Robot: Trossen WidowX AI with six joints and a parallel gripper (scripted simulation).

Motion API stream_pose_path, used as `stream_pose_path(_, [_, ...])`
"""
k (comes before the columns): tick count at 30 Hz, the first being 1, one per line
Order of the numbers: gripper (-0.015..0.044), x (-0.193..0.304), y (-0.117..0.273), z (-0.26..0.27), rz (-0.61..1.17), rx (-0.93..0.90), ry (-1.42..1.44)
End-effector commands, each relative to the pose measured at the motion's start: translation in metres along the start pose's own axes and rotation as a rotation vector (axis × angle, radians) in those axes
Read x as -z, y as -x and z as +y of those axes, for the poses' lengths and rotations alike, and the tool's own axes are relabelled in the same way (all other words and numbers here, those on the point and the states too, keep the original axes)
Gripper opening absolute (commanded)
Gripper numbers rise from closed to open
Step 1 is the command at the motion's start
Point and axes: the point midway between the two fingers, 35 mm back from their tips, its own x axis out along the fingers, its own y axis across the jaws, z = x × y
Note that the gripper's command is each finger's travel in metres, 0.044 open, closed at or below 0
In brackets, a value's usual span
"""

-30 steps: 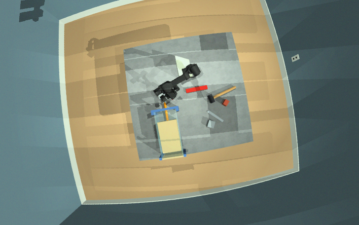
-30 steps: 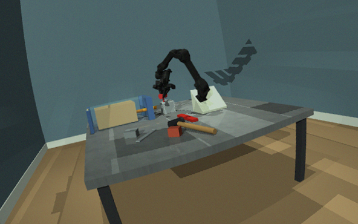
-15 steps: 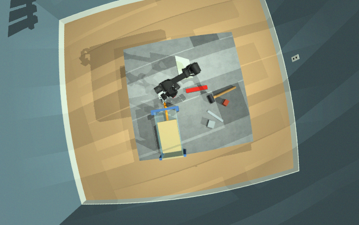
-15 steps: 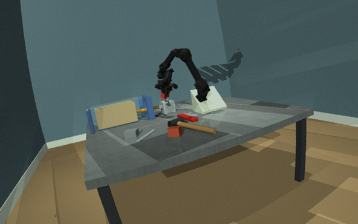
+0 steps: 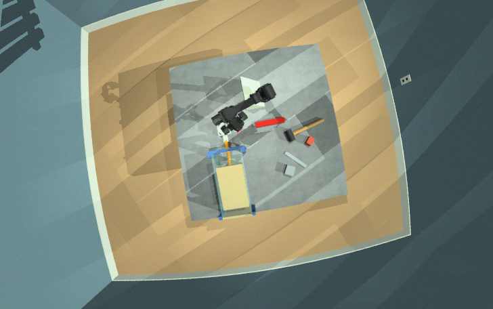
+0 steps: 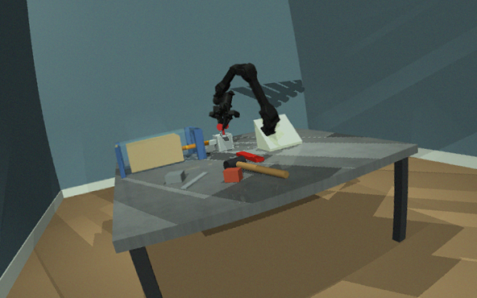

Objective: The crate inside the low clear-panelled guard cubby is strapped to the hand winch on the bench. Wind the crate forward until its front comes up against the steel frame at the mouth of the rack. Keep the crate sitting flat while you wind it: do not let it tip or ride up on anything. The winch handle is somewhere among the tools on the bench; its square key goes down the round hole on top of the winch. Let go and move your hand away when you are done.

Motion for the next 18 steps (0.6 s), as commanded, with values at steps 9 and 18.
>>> stream_pose_path(9, [0.0000, 0.021, 0.005, 0.013, 0.035, -0.017, -0.019])
stream_pose_path(18, [0.0000, 0.029, 0.009, 0.017, 0.035, -0.017, -0.019])
